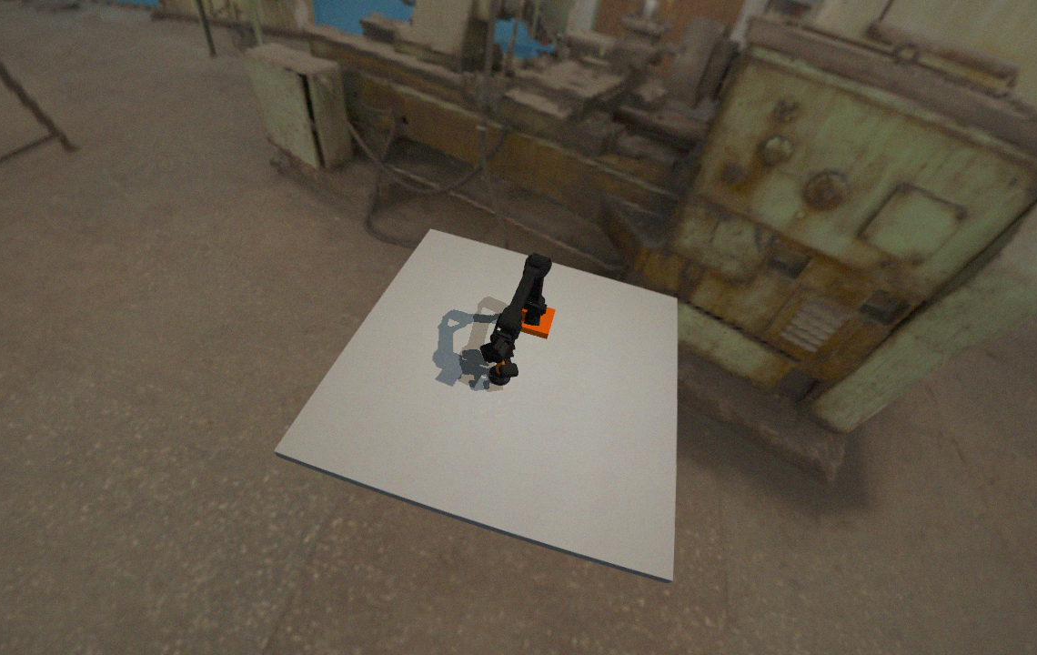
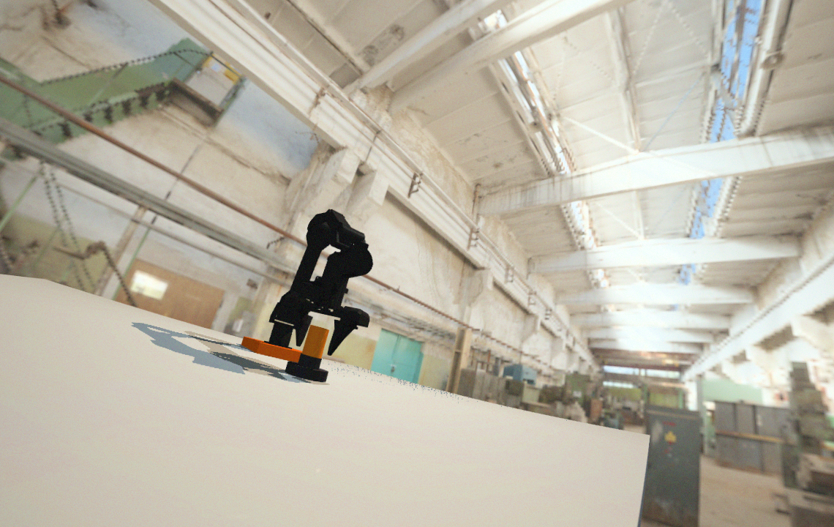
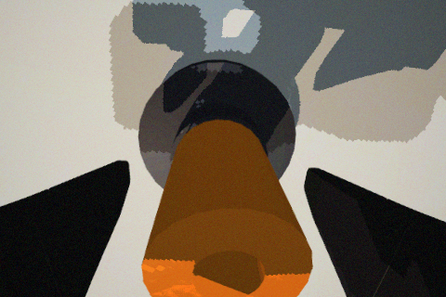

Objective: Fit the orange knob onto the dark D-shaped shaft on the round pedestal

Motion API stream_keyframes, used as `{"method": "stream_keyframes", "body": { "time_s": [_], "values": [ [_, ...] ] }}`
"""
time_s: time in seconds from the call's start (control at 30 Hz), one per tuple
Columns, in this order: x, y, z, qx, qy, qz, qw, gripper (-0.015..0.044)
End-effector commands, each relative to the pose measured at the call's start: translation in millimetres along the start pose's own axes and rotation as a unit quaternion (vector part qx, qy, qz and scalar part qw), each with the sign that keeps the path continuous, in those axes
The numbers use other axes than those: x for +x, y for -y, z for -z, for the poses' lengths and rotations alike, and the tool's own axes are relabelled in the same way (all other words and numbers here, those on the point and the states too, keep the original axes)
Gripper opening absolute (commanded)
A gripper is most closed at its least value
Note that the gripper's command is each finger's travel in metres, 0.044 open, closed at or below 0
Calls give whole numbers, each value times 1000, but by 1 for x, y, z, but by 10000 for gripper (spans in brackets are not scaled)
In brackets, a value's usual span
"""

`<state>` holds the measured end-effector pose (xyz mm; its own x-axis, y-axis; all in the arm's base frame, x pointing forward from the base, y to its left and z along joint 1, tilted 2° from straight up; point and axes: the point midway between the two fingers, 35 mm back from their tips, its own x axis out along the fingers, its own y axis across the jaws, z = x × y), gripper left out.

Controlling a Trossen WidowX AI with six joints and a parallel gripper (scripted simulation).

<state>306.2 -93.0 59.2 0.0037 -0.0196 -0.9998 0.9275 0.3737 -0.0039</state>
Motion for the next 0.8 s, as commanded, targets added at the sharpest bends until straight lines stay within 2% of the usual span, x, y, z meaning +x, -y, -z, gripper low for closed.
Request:
{"method": "stream_keyframes", "body": {
  "time_s": [0.0, 0.2, 0.43, 0.77],
  "values": [
    [0, 0, 0, 0, 0, 0, 1000, 440],
    [-9, -1, -1, 0, 0, 0, 1000, 440],
    [-93, 0, 0, 0, 0, 0, 1000, 440],
    [-96, -3, -2, 0, 0, 0, 1000, 440]
  ]
}}
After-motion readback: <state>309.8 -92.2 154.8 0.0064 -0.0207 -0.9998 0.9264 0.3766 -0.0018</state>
